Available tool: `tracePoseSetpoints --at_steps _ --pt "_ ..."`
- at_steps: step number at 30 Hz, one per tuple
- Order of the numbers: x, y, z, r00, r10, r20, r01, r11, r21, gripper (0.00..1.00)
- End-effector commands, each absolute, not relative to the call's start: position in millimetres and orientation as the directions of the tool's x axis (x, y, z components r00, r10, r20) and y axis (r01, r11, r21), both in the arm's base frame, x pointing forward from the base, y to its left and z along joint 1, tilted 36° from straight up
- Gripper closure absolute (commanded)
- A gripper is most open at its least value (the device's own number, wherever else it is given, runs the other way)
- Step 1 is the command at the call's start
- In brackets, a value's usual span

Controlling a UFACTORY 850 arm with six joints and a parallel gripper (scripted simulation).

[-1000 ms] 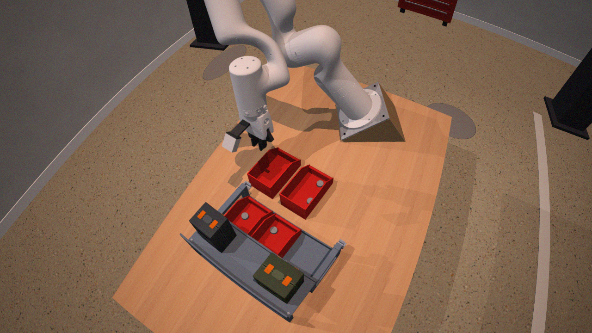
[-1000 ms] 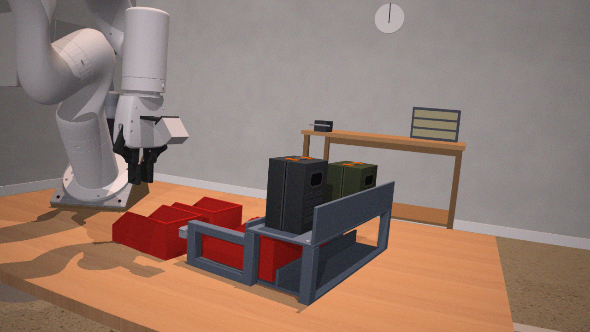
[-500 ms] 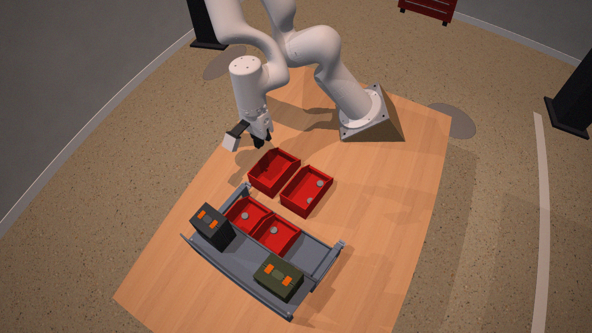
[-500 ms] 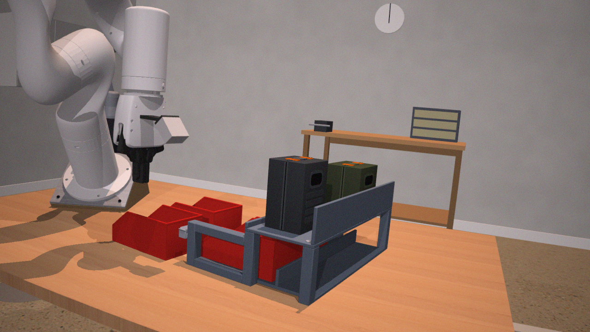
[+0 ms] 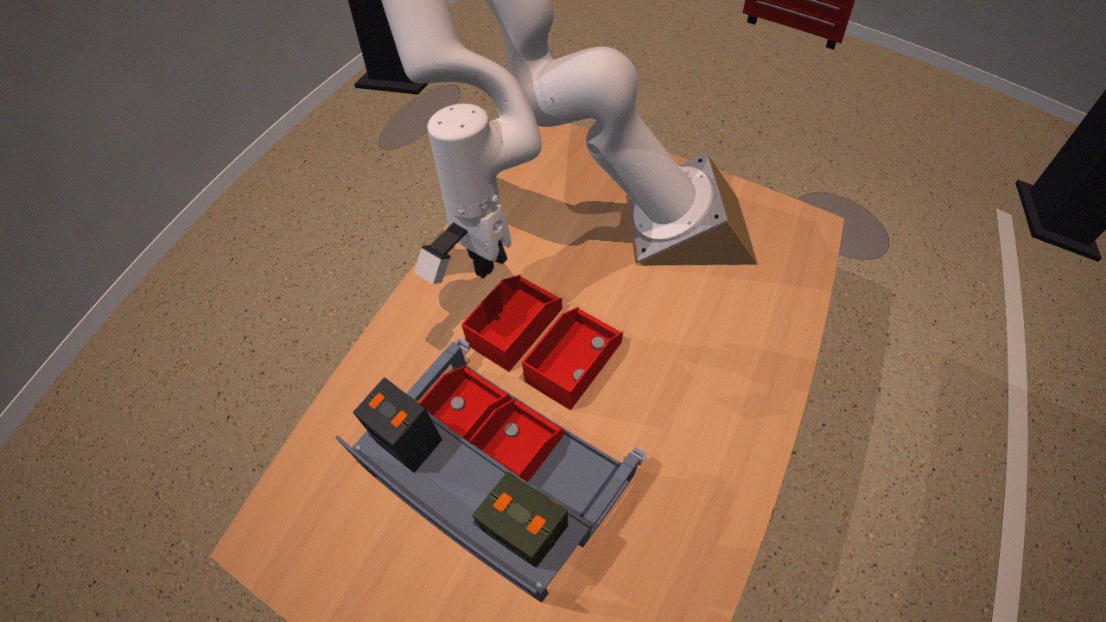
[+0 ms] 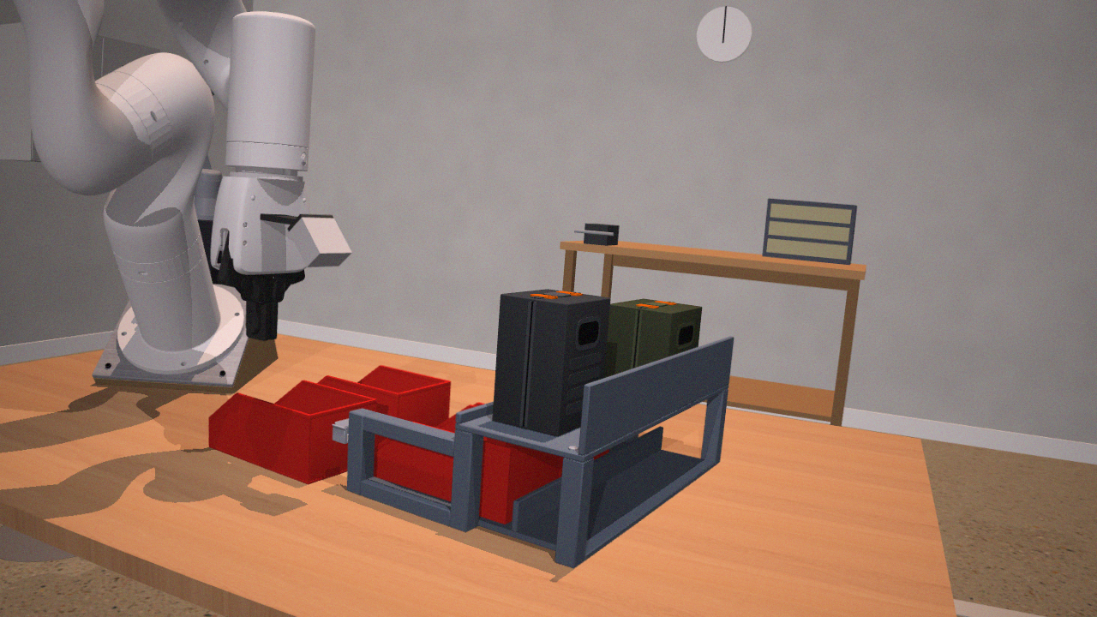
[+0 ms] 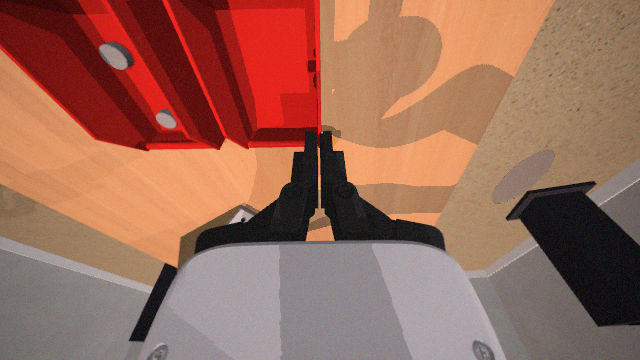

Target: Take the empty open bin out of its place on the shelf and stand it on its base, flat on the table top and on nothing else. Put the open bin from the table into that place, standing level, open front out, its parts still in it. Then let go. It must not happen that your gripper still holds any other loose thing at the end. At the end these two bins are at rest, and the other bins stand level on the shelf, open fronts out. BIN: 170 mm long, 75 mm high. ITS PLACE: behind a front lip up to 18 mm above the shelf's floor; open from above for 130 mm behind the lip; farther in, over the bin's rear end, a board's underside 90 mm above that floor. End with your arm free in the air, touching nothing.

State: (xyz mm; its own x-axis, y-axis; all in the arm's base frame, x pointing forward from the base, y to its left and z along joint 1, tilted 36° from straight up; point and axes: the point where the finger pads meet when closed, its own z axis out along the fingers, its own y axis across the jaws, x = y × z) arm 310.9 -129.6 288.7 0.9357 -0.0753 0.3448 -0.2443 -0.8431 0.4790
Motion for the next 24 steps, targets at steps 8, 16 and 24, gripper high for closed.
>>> tracePoseSetpoints --at_steps 8,16,24 --pt "313.3 -125.5 287.2 0.957 0.018 0.29 -0.139 -0.847 0.513 1.0" --pt "317.8 -115.6 282.4 0.959 0.244 0.142 0.123 -0.814 0.568 1.0" --pt "326.5 -92.8 271.5 0.828 0.552 -0.096 0.497 -0.644 0.582 1.0"
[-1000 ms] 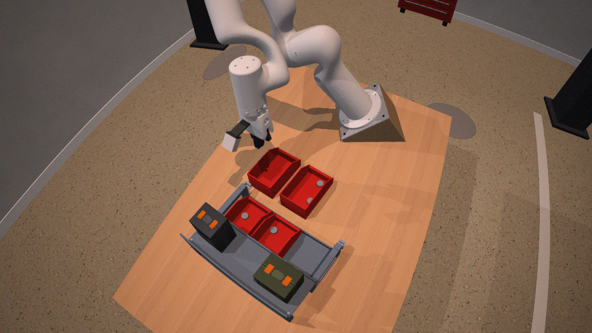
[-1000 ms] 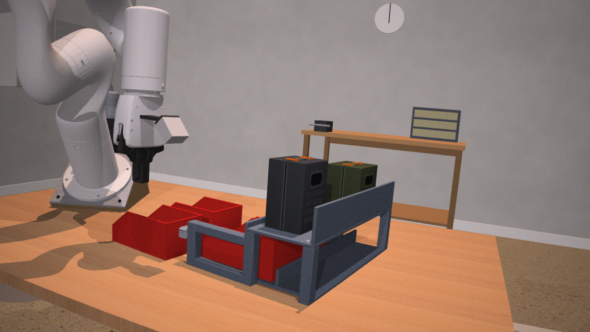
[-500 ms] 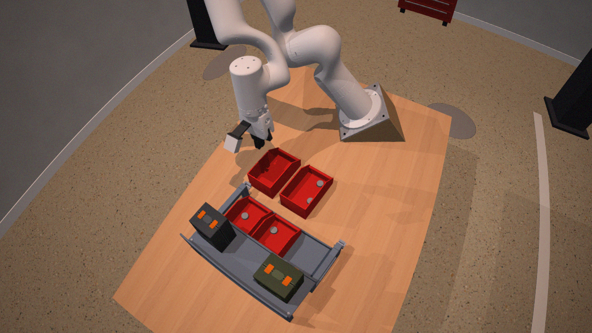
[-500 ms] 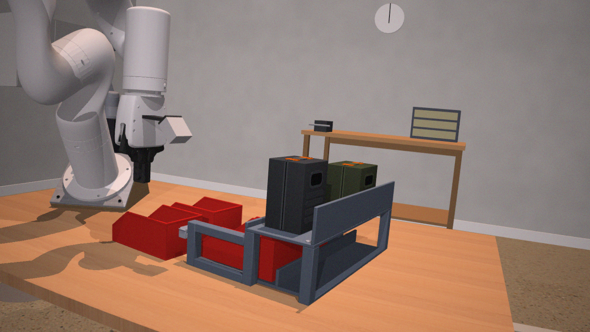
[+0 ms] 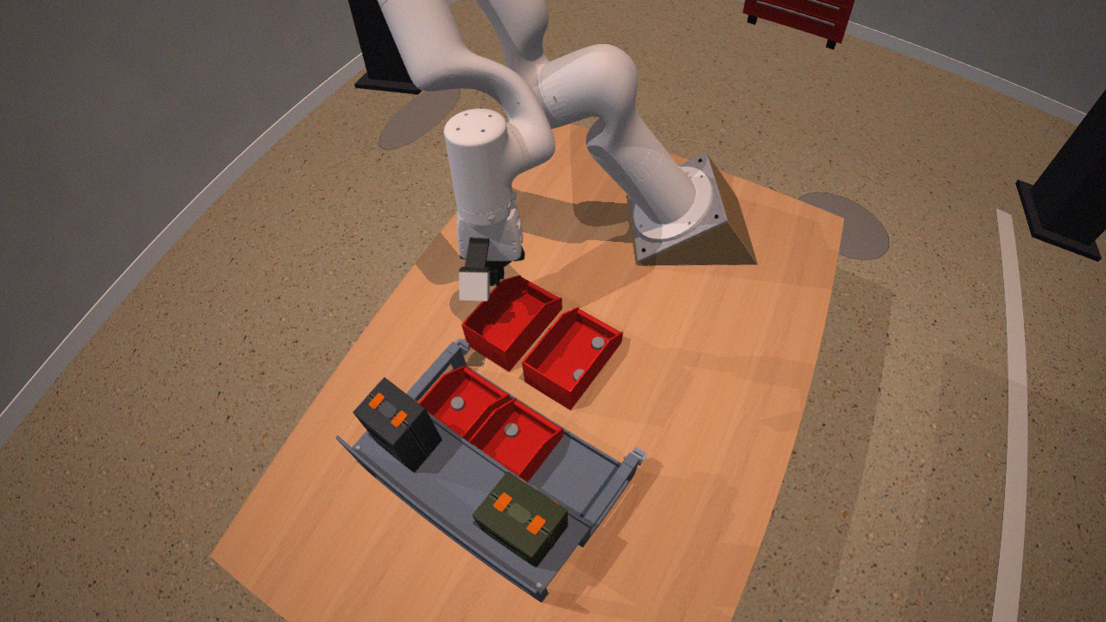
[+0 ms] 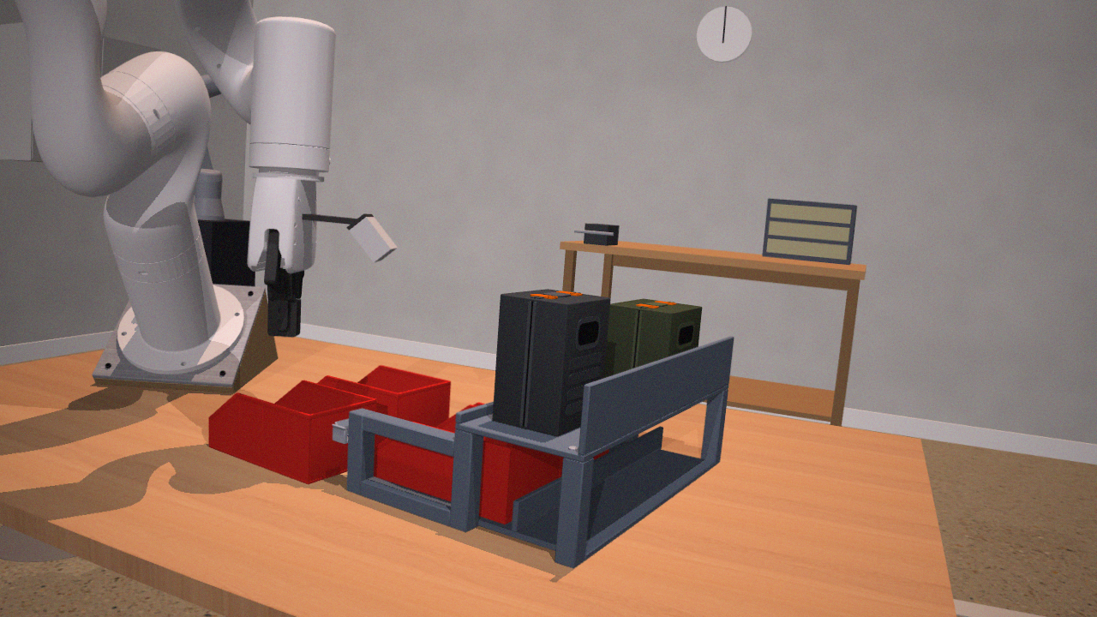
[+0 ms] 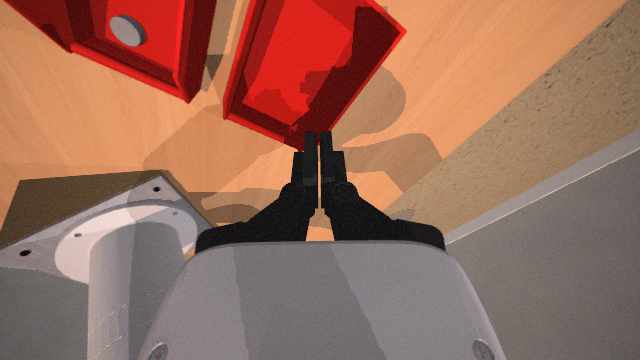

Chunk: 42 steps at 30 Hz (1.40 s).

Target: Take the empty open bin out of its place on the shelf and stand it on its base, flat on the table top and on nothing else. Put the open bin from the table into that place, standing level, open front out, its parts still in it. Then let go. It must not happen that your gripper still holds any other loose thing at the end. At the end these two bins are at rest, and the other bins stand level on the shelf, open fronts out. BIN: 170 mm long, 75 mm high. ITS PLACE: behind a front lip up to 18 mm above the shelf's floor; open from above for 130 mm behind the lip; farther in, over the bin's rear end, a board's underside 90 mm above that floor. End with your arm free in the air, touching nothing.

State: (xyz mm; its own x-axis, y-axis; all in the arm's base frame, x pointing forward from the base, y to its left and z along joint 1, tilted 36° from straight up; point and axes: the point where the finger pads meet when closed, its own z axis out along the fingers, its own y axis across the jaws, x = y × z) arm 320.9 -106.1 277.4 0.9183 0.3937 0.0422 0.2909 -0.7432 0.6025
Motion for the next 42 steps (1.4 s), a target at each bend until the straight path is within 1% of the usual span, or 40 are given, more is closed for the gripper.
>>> tracePoseSetpoints --at_steps 1,4,6,7,13,21,23,24,31,38,40,41,42 --pt "327.7 -89.3 269.8 0.803 0.583 -0.123 0.536 -0.615 0.578 1.0" --pt "330.9 -78.4 264.6 0.715 0.669 -0.205 0.646 -0.52 0.558 1.0" --pt "330.9 -78.4 264.6 0.715 0.669 -0.205 0.646 -0.52 0.558 1.0" --pt "332.0 -74.6 262.8 0.614 0.738 -0.281 0.743 -0.418 0.524 1.0" --pt "337.0 -52.1 252.1 0.41 0.819 -0.401 0.867 -0.215 0.449 1.0" --pt "340.3 -26.8 239.9 0.048 0.838 -0.543 0.953 0.124 0.275 1.0" --pt "340.3 -26.8 239.9 0.048 0.838 -0.543 0.953 0.124 0.275 1.0" --pt "340.5 -24.3 238.7 -0.088 0.812 -0.576 0.949 0.244 0.199 1.0" --pt "341.2 -12.5 232.9 -0.357 0.704 -0.614 0.88 0.474 0.031 1.0" --pt "341.3 -9.3 231.3 -0.618 0.515 -0.594 0.719 0.675 -0.163 1.0" --pt "341.3 -9.3 231.3 -0.618 0.515 -0.594 0.719 0.675 -0.163 1.0" --pt "341.3 -9.3 231.3 -0.709 0.421 -0.565 0.631 0.737 -0.242 1.0" --pt "341.3 -9.2 231.3 -0.732 0.394 -0.555 0.605 0.752 -0.263 1.0"
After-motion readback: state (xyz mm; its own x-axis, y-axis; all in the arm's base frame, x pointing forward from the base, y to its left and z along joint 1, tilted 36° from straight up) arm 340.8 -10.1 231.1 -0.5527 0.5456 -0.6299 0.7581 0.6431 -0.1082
